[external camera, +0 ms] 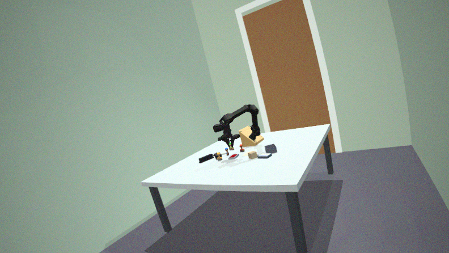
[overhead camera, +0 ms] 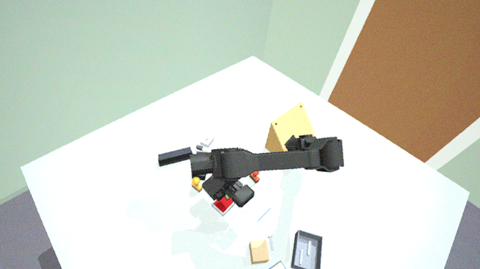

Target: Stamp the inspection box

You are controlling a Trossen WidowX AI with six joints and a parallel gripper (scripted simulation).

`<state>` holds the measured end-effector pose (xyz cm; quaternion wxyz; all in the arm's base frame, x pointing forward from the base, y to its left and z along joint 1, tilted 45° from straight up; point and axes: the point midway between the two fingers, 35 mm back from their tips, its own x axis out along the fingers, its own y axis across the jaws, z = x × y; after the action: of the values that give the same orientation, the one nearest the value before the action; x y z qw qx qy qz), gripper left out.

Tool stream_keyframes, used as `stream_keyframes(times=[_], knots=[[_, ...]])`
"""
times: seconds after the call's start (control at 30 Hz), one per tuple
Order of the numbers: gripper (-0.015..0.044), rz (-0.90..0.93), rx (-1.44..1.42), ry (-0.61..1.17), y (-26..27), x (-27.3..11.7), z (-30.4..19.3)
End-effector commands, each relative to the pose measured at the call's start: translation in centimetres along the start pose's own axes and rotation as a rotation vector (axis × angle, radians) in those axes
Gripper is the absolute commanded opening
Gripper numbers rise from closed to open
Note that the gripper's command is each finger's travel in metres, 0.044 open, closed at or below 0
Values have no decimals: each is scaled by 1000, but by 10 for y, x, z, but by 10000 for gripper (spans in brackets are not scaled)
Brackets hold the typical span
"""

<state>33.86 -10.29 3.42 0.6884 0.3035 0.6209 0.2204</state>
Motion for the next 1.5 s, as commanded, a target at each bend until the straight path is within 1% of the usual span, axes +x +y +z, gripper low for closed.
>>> stream_keyframes(times=[0.0,1.47], knots=[[0,-2,3,4,-1,4,-1],[0,-3,2,3,0,33,-1]])
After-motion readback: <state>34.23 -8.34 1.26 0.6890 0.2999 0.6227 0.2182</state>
